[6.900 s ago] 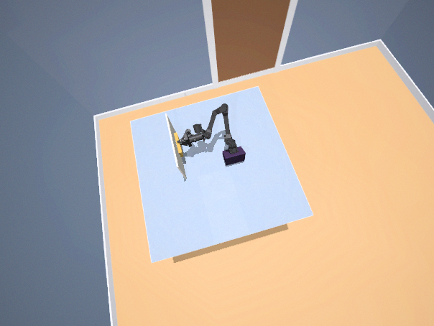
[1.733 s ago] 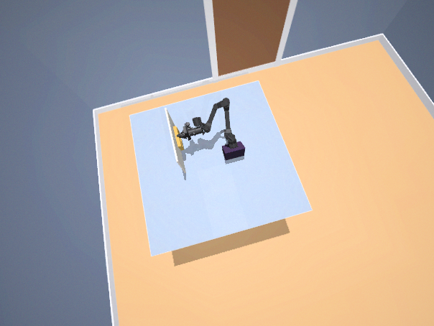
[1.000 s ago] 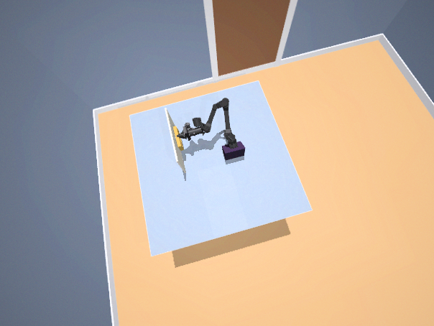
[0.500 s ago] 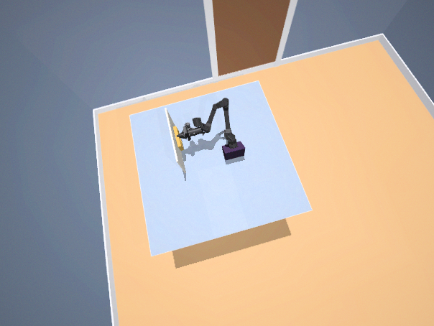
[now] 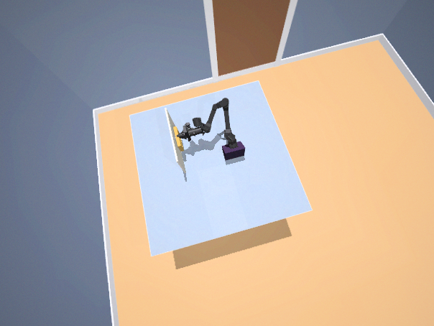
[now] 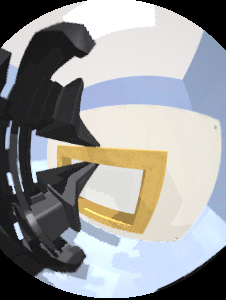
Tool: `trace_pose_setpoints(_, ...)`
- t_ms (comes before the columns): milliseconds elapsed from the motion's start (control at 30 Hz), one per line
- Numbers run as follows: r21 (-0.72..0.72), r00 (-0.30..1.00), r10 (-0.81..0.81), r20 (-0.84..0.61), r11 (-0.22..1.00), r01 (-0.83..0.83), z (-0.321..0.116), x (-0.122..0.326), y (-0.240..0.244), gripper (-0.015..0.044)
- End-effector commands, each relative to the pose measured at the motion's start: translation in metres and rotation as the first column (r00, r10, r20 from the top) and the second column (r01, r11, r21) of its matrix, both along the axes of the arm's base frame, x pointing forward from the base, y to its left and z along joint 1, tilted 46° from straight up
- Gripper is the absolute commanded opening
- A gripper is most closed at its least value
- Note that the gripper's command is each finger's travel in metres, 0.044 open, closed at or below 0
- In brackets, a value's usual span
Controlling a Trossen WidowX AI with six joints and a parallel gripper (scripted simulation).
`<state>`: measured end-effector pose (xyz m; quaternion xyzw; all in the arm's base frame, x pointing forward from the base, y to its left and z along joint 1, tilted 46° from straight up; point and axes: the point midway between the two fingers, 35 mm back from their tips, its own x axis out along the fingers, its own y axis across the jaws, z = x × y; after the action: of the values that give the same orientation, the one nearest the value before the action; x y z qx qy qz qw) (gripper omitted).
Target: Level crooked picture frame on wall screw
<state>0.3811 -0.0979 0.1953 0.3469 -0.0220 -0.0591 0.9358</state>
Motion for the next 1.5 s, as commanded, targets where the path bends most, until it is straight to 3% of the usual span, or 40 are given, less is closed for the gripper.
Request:
trace_pose_setpoints(0, 0.027, 1.0, 0.0, 0.004, 1.0, 0.0, 0.0, 0.0, 0.0, 0.0)
trace_pose_setpoints(333, 0.078, 1.0, 0.0, 0.011, 0.997, -0.001, 0.0, 0.0, -0.001, 0.0)
trace_pose_setpoints(667, 0.056, 1.0, 0.0, 0.007, 0.998, 0.0, 0.0, 0.0, 0.0, 0.026)
trace_pose_setpoints(833, 0.049, 1.0, 0.0, 0.006, 0.999, 0.0, 0.001, -0.006, -0.001, 0.026)
trace_pose_setpoints(1200, -0.071, 1.0, -0.002, -0.01, 0.998, 0.001, -0.001, -0.095, 0.009, 0.026)
trace_pose_setpoints(1467, -0.064, 1.0, -0.005, -0.006, 0.998, 0.005, 0.009, -0.103, 0.015, 0.026)
